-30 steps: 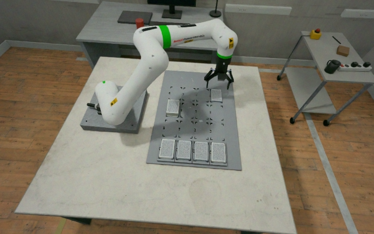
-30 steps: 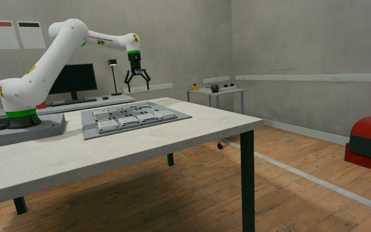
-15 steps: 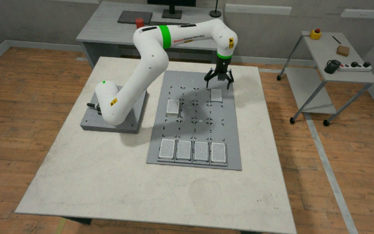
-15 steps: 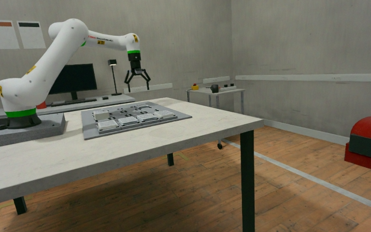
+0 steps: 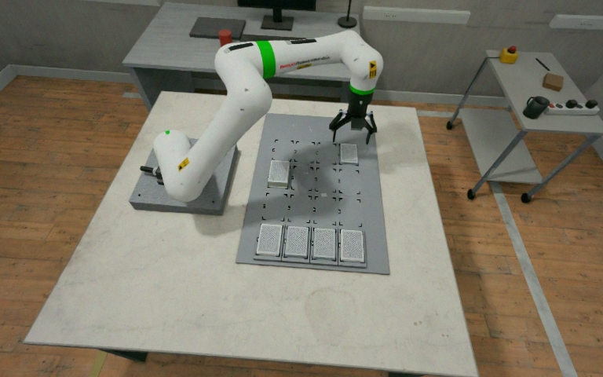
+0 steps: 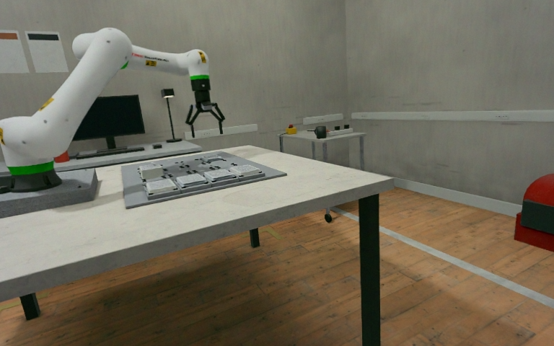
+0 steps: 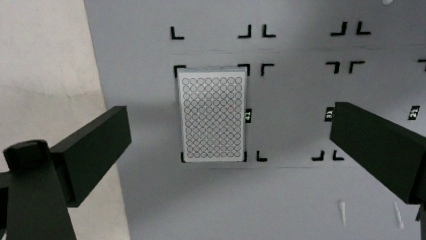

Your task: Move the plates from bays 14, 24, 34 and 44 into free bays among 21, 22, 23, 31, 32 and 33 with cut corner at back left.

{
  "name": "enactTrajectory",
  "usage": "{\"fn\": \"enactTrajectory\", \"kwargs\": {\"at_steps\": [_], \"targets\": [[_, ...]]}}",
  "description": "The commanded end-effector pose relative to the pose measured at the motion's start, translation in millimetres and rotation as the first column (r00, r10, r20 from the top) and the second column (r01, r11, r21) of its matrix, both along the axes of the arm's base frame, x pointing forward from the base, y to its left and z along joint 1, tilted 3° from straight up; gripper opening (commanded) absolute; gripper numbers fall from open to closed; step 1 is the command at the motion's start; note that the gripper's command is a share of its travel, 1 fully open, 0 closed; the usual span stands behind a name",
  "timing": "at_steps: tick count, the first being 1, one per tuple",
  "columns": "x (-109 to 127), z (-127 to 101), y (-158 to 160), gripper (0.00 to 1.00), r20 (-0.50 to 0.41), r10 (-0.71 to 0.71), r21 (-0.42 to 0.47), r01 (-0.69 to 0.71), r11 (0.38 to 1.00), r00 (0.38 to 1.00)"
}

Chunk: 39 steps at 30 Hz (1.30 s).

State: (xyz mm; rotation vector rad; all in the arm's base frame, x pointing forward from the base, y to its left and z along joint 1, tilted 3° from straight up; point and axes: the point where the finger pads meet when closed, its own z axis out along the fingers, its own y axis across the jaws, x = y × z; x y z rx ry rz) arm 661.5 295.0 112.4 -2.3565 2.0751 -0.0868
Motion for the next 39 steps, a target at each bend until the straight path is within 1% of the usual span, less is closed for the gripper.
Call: {"fn": "enactTrajectory", "kwargs": {"at_steps": [1, 11, 12, 26, 28, 39], "targets": [[0, 1, 0, 1.00, 0.002, 0.000, 0.001, 0.000, 1.000, 1.000], [0, 1, 0, 1.00, 0.002, 0.000, 0.001, 0.000, 1.000, 1.000], [1, 1, -4, 0.70, 0.002, 0.000, 0.001, 0.000, 1.000, 1.000], [10, -2, -59, 0.70, 0.002, 0.000, 0.001, 0.000, 1.000, 1.000], [10, -2, -59, 0.70, 0.002, 0.000, 0.001, 0.000, 1.000, 1.000], [17, -5, -102, 0.70, 0.002, 0.000, 0.000, 0.000, 1.000, 1.000]]}}
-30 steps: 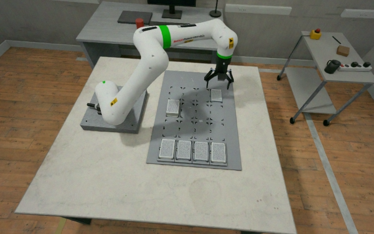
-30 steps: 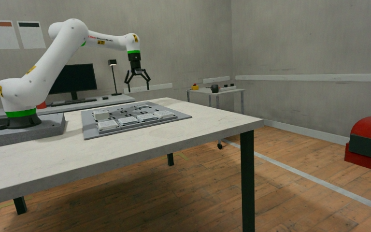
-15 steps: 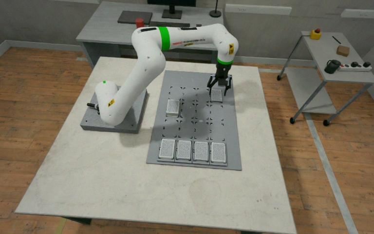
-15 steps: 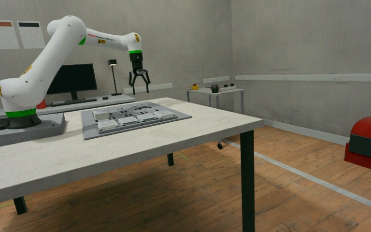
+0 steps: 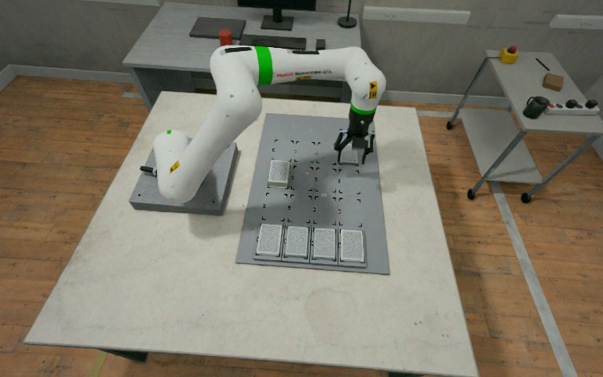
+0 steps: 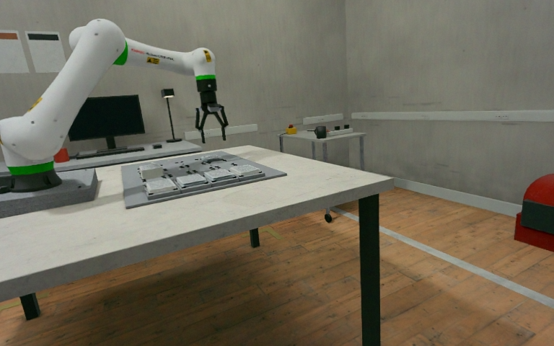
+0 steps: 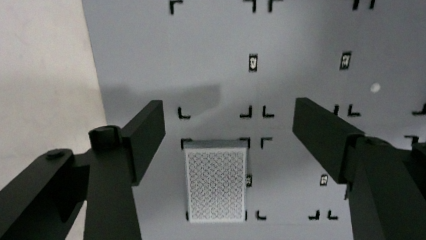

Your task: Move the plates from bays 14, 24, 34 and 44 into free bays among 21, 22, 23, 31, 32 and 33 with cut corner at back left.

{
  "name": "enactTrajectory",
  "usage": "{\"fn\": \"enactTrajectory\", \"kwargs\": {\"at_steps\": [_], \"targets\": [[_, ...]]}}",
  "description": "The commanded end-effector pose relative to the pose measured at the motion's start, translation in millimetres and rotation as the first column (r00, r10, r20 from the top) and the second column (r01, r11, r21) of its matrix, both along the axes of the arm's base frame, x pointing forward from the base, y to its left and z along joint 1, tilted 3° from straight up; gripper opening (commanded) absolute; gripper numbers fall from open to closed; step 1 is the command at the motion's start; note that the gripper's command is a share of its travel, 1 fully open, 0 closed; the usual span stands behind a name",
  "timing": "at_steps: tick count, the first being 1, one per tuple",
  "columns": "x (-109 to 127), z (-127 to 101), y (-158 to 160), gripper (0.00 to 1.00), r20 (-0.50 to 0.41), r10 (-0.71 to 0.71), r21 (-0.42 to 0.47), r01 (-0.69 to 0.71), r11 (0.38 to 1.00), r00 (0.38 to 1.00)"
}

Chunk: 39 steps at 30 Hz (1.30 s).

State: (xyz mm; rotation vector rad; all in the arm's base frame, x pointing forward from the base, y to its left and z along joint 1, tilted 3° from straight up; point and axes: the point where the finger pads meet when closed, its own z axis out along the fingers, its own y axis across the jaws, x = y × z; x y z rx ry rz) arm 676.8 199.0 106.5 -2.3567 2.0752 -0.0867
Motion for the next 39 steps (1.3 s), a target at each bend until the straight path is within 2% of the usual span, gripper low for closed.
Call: {"fn": "enactTrajectory", "kwargs": {"at_steps": [1, 39], "targets": [[2, 1, -10, 0.70, 0.002, 0.000, 0.001, 0.000, 1.000, 1.000], [23, -7, -141, 0.70, 0.002, 0.000, 0.000, 0.000, 1.000, 1.000]]}}
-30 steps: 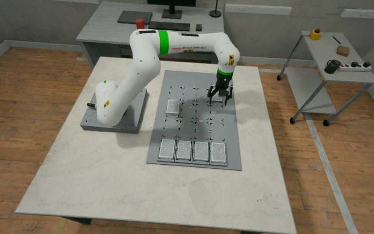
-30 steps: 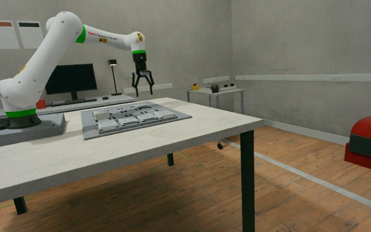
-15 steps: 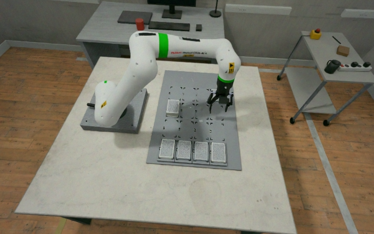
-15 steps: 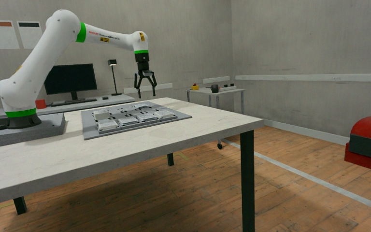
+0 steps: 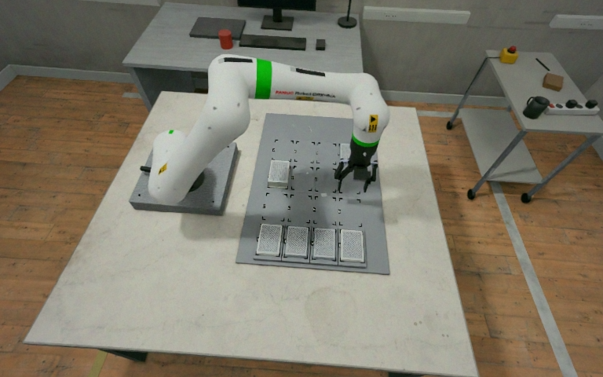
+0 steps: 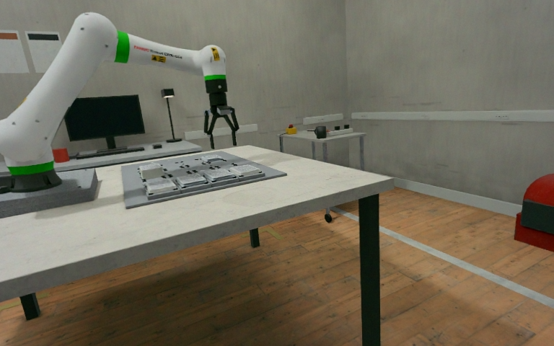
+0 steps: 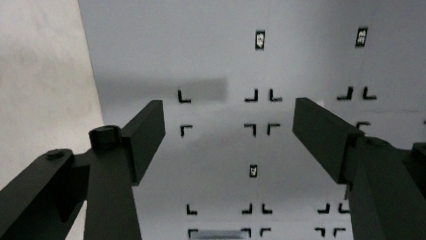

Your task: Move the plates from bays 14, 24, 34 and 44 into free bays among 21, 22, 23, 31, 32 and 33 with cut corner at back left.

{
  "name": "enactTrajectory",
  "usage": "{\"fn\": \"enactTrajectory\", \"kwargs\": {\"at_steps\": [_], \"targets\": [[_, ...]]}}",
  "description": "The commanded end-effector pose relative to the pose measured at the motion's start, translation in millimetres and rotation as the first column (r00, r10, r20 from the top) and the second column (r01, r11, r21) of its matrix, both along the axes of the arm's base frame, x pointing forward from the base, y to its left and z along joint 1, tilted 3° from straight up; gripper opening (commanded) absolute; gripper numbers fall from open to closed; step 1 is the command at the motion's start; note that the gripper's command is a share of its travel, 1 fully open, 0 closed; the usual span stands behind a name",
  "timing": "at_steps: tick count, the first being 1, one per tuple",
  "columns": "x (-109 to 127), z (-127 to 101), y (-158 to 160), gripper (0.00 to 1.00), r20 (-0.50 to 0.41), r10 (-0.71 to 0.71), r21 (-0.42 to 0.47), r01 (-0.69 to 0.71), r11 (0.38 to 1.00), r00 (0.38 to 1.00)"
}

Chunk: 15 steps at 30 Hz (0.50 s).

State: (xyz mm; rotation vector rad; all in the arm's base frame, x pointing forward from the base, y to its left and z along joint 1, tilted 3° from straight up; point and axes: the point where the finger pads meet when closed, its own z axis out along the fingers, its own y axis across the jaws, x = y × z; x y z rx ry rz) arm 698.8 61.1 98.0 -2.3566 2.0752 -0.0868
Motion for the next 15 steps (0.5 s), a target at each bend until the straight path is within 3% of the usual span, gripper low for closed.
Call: {"fn": "enactTrajectory", "kwargs": {"at_steps": [1, 15], "targets": [[1, 1, -3, 0.70, 0.002, 0.000, 0.000, 0.000, 1.000, 1.000], [10, -2, -58, 0.70, 0.002, 0.000, 0.000, 0.000, 1.000, 1.000]]}}
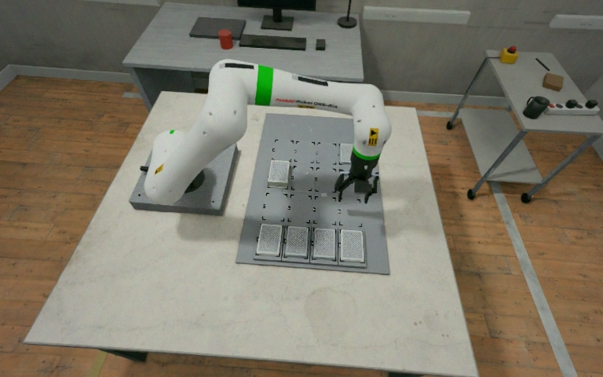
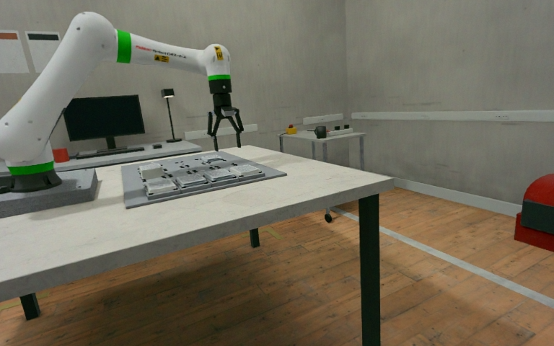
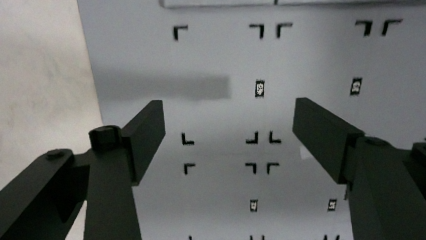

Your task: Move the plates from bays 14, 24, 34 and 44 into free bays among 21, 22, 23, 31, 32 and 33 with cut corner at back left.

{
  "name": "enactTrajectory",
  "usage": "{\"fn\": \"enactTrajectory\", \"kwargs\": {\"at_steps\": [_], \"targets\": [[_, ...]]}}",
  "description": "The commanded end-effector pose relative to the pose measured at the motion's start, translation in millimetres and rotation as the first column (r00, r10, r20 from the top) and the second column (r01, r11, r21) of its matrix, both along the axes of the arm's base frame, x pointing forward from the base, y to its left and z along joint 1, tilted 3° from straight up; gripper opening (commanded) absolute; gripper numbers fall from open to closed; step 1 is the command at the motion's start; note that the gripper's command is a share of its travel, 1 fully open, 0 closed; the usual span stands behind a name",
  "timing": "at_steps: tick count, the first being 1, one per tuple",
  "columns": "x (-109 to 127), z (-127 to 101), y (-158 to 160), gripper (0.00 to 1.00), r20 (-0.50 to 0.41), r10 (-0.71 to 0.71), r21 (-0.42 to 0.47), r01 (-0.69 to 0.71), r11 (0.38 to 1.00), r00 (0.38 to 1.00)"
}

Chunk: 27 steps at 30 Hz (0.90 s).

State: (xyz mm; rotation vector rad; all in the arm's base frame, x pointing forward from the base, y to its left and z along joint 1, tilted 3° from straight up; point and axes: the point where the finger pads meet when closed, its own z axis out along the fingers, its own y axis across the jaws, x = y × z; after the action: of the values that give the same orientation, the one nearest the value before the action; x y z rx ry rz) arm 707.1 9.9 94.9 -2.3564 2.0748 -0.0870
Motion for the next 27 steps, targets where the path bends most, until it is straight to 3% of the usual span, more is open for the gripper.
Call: {"fn": "enactTrajectory", "kwargs": {"at_steps": [1, 27], "targets": [[2, 1, -11, 0.70, 0.002, 0.000, 0.000, 0.000, 1.000, 1.000], [16, -5, -97, 0.70, 0.002, 0.000, 0.000, 0.000, 1.000, 1.000]]}}
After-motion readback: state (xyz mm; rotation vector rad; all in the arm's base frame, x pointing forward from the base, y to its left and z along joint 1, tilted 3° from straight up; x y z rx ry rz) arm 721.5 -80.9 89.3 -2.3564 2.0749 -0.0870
